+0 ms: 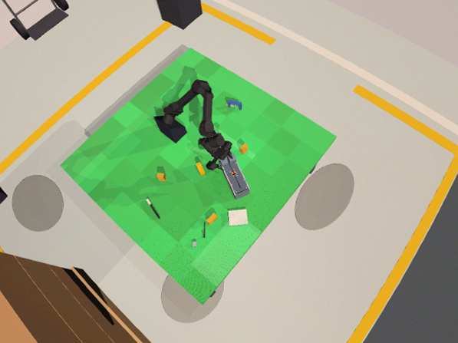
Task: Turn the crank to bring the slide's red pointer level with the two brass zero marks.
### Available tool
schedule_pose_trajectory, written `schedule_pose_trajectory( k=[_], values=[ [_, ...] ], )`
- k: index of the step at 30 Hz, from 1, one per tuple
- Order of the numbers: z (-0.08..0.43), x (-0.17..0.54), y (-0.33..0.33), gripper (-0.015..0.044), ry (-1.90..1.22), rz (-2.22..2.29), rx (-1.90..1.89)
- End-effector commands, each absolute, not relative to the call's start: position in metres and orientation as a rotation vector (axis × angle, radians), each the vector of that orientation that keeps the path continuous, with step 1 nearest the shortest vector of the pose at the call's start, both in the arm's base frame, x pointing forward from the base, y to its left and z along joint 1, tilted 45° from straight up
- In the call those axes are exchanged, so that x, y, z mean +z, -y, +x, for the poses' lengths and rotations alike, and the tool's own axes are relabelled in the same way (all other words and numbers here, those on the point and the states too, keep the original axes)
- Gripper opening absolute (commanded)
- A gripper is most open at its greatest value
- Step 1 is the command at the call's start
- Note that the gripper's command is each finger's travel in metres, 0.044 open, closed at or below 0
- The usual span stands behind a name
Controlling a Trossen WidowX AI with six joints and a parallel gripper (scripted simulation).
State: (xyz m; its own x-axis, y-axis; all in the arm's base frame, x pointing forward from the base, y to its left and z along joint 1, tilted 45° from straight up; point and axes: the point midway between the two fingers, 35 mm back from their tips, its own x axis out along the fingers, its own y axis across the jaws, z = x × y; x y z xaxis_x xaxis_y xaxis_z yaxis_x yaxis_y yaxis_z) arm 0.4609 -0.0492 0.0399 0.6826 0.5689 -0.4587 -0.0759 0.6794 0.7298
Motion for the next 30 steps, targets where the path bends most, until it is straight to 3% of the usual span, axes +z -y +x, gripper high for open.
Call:
schedule_pose_trajectory(
  k=[1,15,30],
  values=[
    [0.4609,0.0399,0.0491,0.0361,-0.738,0.742,0.401],
    [0.4609,0.0399,0.0491,0.0,-0.738,0.742,0.401],
    [0.4609,0.0399,0.0492,0.0,-0.738,0.743,0.402]
  ],
)
